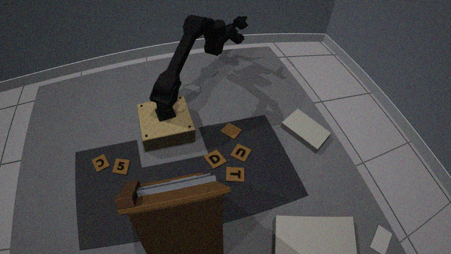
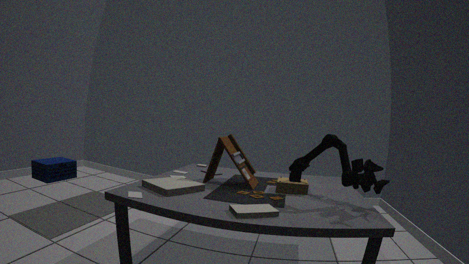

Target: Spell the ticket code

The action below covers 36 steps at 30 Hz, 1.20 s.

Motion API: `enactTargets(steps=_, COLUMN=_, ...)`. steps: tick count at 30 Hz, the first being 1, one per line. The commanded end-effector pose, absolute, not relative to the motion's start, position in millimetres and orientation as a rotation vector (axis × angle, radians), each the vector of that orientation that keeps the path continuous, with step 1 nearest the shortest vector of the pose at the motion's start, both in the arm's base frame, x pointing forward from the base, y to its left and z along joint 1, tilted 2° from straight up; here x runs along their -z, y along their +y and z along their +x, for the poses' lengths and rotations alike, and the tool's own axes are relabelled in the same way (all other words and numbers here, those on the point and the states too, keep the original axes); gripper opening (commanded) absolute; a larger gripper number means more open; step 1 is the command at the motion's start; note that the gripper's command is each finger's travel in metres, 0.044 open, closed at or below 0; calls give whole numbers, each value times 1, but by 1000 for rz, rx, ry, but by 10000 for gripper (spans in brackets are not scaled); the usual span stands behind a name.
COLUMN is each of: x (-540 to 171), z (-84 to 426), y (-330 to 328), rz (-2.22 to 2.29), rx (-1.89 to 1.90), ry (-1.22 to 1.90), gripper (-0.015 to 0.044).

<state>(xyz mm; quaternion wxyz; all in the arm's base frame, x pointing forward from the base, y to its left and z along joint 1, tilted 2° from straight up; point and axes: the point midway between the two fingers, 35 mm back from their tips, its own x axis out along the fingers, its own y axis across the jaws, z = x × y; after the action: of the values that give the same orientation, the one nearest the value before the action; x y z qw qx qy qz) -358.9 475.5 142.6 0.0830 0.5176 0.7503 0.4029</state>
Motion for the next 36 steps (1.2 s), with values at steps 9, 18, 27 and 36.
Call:
enactTargets(steps=9, x=-179, z=-242, y=530, rz=1545, rx=-1251, ry=1824, gripper=440)
enactTargets(steps=18, x=-217, z=-80, y=545, rz=1443, rx=-1199, ry=1357, gripper=440)
enactTargets(steps=27, x=-241, z=76, y=499, rz=1253, rx=-1050, ry=976, gripper=440)
enactTargets(steps=36, x=-249, z=200, y=397, rz=1000, rx=-827, ry=692, gripper=440)
